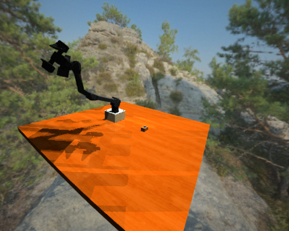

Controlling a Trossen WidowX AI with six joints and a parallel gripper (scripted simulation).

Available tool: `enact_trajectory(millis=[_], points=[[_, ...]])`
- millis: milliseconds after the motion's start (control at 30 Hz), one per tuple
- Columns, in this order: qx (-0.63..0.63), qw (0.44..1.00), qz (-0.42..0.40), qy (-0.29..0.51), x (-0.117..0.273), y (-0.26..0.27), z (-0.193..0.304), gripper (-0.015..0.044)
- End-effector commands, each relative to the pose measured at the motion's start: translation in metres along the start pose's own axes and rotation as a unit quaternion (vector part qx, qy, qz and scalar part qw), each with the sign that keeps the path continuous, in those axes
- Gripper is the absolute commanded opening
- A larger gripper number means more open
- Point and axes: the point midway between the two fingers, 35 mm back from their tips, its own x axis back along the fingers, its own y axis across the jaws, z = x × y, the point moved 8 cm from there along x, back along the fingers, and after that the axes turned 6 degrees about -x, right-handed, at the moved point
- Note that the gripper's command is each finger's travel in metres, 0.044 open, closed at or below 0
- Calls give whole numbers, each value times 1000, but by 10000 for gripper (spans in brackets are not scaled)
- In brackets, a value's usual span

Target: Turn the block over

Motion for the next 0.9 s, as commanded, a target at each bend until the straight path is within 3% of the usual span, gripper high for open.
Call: enact_trajectory(millis=[0, 400, 867], points=[[4, 1000, 1, 1, 0, -1, 0, 426], [242, 958, 83, 127, 61, -119, 16, 440], [493, 792, 217, 289, 153, -265, -34, 440]])
